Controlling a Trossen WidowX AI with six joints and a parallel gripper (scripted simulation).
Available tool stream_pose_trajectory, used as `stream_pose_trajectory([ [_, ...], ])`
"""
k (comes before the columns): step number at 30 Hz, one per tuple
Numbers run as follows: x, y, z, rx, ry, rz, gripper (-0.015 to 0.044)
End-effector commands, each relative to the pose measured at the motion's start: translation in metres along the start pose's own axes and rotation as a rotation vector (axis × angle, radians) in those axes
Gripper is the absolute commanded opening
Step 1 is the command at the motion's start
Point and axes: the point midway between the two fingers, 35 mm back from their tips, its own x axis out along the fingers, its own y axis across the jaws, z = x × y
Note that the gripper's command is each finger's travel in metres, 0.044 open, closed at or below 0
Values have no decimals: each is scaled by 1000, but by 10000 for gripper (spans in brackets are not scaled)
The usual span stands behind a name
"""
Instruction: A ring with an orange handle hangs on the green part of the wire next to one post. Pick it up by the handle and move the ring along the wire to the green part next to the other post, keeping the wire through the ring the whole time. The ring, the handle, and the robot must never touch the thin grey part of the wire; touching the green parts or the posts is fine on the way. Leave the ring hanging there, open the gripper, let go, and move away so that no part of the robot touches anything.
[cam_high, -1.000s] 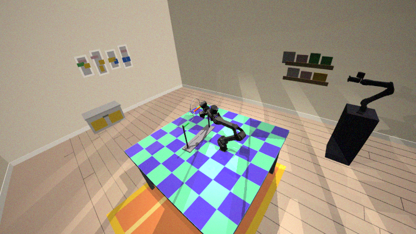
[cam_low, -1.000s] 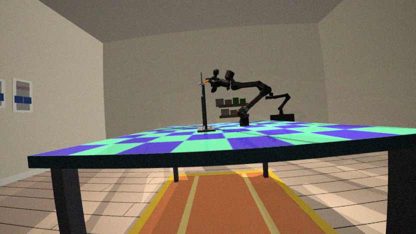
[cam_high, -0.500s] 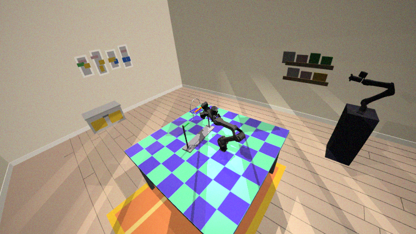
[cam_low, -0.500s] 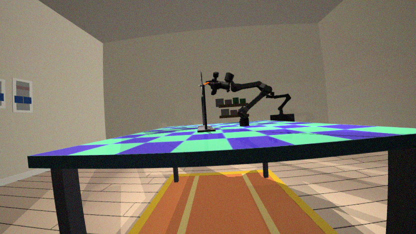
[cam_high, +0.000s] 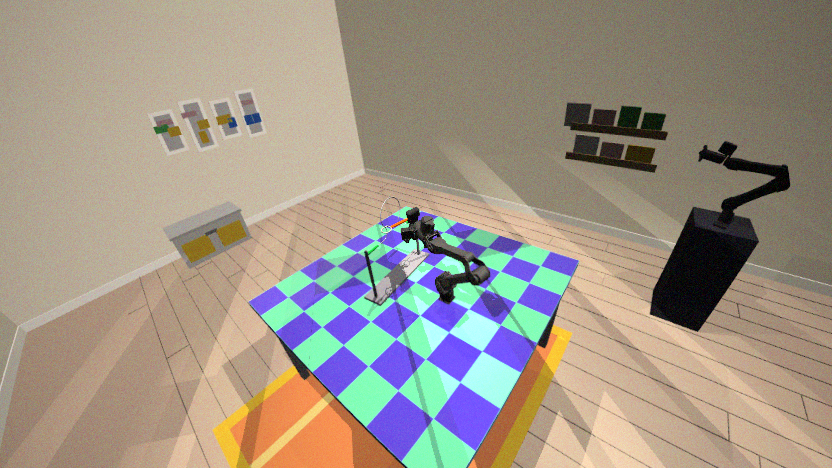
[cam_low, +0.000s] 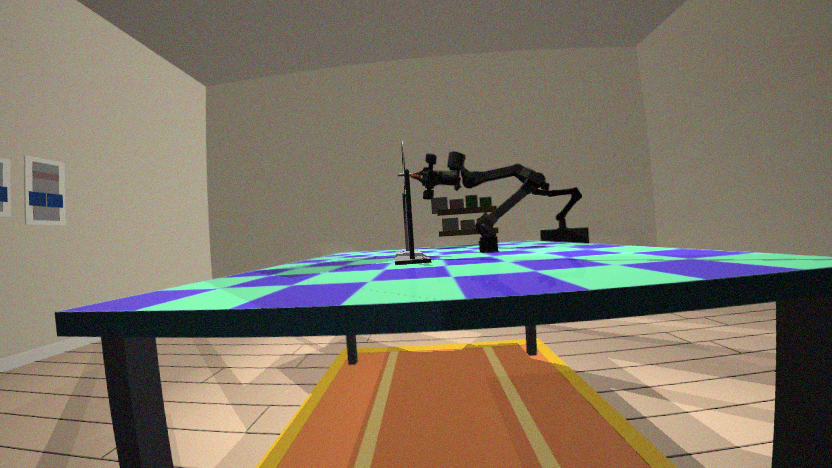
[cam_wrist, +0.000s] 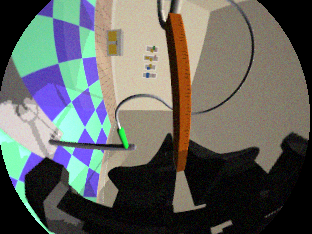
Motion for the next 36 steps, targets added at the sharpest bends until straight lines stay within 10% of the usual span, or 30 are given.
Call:
stream_pose_trajectory([
  [1,-3,15,0,84,15,46,-150],
  [36,-49,121,58,843,110,478,-150],
])
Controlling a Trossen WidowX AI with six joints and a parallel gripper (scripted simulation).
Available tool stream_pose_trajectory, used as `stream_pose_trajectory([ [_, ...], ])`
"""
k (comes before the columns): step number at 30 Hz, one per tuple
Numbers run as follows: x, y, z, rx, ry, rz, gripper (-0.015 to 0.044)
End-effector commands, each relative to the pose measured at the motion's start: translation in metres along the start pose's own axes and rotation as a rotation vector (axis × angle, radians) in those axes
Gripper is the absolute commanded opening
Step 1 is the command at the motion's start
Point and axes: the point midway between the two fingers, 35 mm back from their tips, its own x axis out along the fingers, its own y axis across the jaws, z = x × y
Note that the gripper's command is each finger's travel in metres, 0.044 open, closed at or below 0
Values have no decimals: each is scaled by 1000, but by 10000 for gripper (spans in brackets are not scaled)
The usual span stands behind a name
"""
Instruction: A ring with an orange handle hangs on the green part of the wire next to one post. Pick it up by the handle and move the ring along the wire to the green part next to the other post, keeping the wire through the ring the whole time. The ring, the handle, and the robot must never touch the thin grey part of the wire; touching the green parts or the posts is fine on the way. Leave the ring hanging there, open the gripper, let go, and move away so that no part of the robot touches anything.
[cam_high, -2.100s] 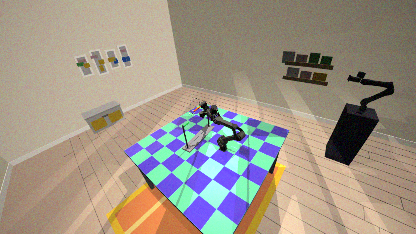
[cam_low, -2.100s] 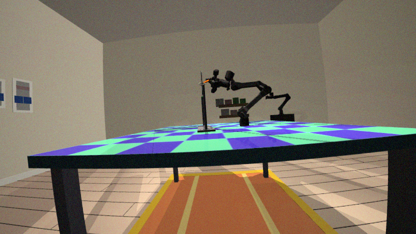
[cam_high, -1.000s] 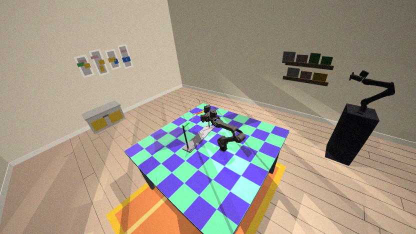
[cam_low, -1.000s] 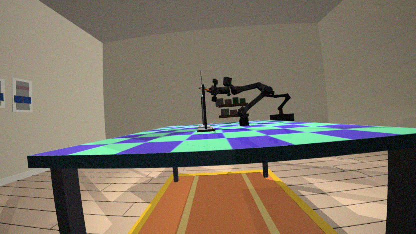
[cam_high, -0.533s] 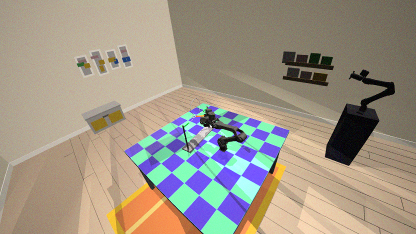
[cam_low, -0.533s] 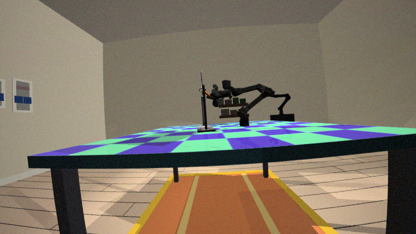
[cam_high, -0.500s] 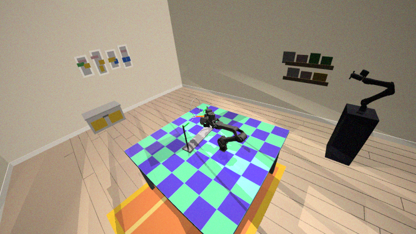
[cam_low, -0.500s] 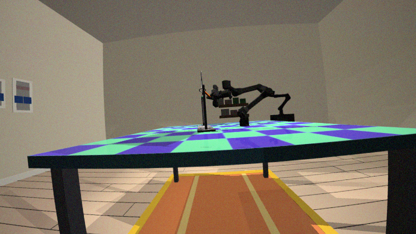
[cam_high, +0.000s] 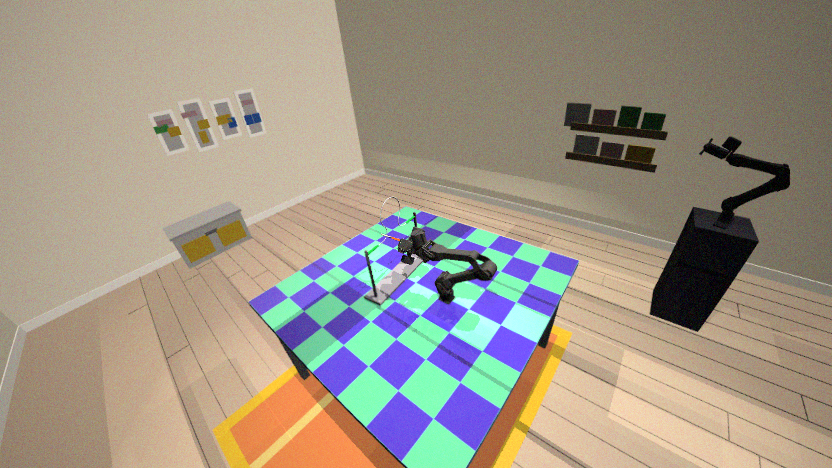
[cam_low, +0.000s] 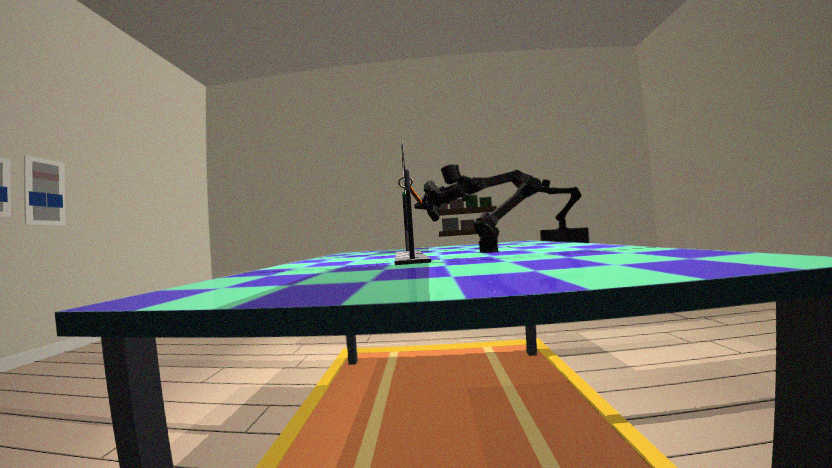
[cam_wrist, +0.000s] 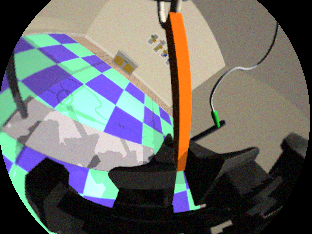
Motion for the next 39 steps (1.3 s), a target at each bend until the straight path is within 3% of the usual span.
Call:
stream_pose_trajectory([
  [1,0,16,-1,85,3,47,-150],
  [7,4,39,2,216,-47,108,-150],
  [39,-31,118,47,719,19,368,-150],
])
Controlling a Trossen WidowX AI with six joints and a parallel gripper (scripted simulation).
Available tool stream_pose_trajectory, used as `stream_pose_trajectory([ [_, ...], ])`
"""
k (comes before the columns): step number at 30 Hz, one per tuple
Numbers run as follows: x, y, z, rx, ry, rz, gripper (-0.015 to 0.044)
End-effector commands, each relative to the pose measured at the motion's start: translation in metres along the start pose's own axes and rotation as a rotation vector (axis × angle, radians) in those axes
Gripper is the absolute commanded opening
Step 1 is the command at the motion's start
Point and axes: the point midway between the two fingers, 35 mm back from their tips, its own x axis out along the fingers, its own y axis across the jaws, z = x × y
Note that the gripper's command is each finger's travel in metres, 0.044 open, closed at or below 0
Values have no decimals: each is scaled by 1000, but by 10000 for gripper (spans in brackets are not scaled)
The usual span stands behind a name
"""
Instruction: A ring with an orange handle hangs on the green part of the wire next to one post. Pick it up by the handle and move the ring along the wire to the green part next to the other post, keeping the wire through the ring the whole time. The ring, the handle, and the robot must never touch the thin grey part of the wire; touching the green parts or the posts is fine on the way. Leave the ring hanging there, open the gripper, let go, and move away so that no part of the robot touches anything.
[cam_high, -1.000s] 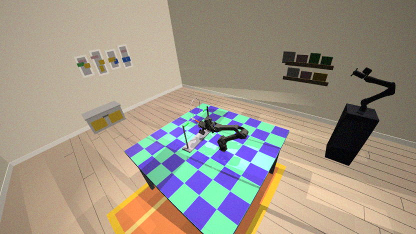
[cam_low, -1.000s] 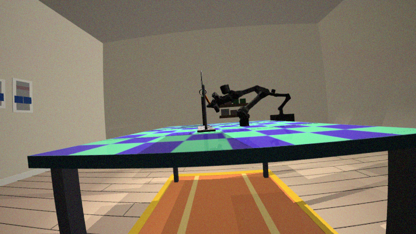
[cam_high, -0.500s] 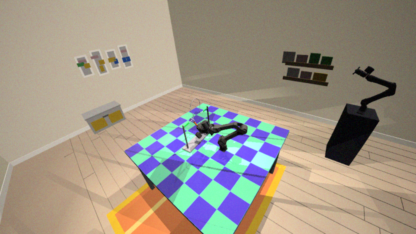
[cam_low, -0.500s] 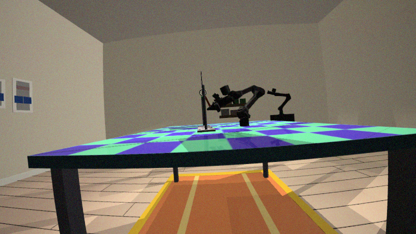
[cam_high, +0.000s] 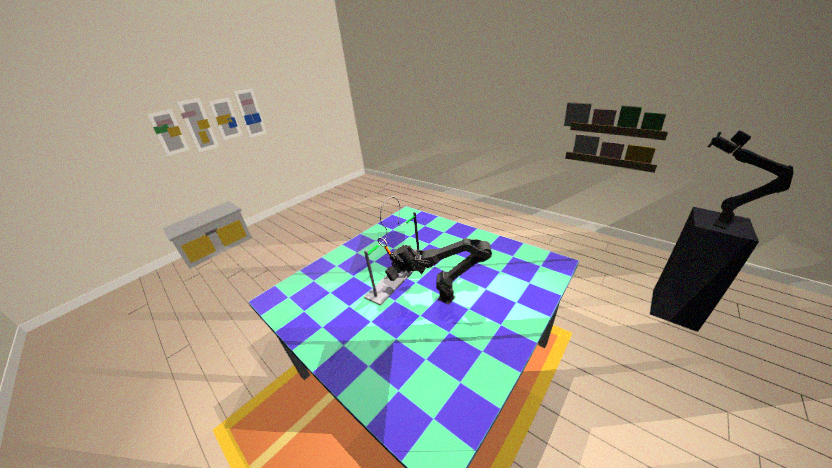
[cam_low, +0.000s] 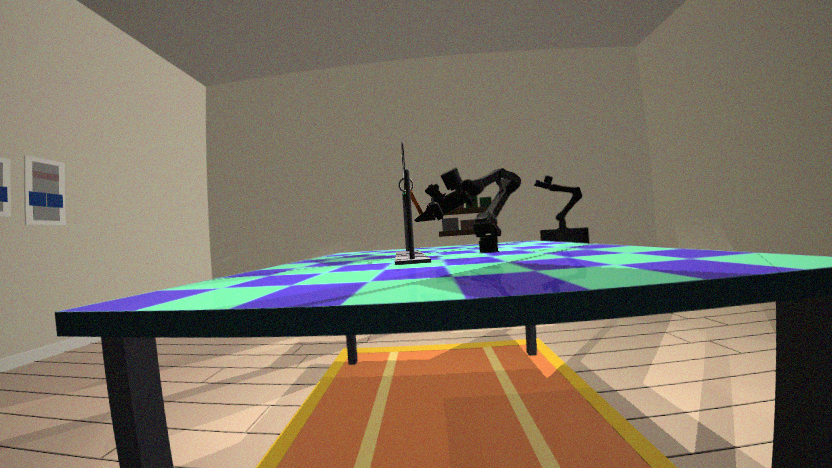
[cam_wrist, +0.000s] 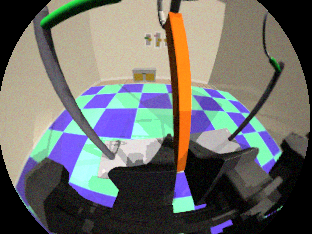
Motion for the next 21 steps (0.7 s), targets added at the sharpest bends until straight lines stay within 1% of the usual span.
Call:
stream_pose_trajectory([
  [1,-1,8,1,34,5,11,-150],
  [21,-5,34,3,77,9,31,-150],
])
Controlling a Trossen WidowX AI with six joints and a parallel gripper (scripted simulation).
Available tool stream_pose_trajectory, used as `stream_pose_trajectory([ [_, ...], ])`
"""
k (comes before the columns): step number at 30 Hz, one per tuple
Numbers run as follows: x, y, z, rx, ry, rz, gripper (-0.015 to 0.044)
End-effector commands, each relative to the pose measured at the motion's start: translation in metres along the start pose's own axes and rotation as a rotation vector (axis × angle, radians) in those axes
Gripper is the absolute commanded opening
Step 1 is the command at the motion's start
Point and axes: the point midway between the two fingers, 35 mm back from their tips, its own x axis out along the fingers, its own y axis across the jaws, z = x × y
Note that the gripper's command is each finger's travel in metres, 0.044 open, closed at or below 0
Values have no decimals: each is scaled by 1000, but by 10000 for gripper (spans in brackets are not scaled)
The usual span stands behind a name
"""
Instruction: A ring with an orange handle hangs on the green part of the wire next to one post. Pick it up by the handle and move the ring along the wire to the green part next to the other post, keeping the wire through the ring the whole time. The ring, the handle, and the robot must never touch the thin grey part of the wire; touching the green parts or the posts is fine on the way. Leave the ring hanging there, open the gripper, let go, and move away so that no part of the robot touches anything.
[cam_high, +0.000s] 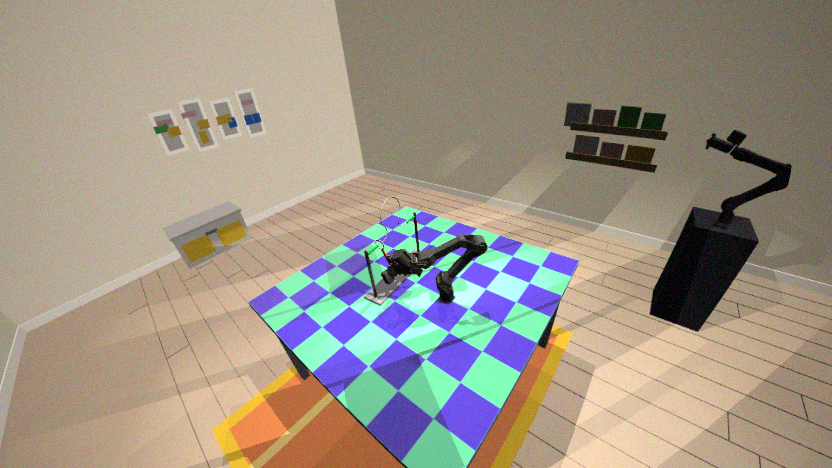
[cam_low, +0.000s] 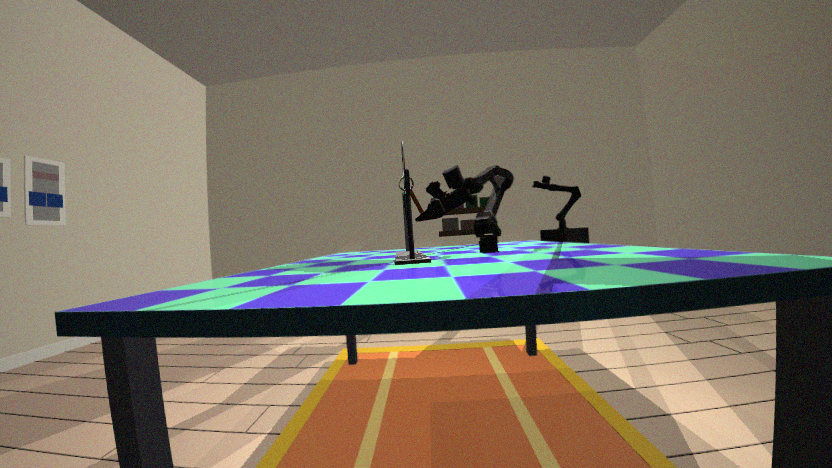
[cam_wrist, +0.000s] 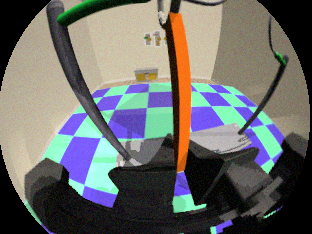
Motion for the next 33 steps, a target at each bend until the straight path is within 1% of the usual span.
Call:
stream_pose_trajectory([
  [1,0,5,1,4,0,-3,-150],
  [33,-3,33,0,6,-3,-1,-150],
])
